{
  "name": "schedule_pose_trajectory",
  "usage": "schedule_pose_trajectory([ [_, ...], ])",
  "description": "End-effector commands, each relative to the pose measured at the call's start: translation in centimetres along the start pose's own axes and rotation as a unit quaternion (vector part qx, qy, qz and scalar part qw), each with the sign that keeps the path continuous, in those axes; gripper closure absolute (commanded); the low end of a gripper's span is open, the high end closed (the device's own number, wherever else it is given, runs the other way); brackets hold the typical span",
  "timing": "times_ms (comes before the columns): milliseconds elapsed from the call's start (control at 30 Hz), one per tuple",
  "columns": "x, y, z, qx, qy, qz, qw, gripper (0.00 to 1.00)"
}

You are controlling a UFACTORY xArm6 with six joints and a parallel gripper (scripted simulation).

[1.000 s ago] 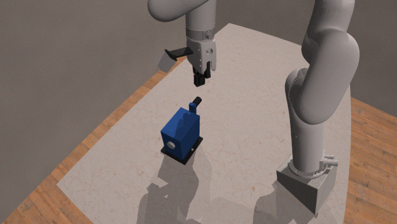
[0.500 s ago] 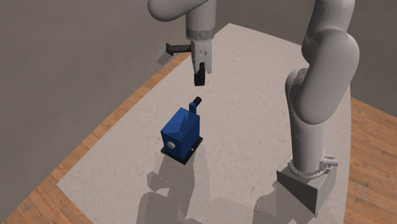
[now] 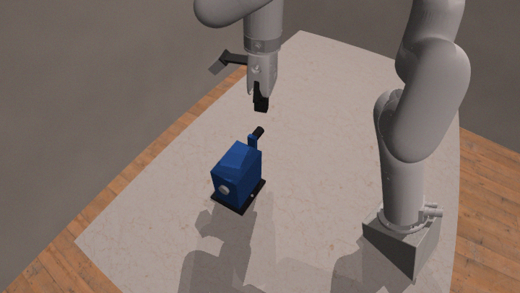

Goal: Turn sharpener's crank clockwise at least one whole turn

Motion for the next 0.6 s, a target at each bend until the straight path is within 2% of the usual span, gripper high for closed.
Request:
schedule_pose_trajectory([
  [0,-0.18,-0.08,0.01,0.004,0.083,-0.011,0.996,1.00],
  [167,-0.17,-0.08,0.02,0.005,0.148,-0.010,0.989,1.00],
  [233,-0.17,-0.08,0.02,0.005,0.148,-0.010,0.989,1.00],
  [267,-0.16,-0.08,0.02,0.005,0.186,-0.010,0.983,1.00],
  [567,-0.14,-0.08,0.02,0.006,0.294,-0.009,0.956,1.00],
])
Point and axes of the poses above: the point where the finger pads meet when closed, its own y axis out along the fingers, its own x axis across the jaws, z = x × y, the point moved 9 cm from there along -y, back along the fingers, and after that the axes turned 9 degrees about y, right-handed, at the moved point
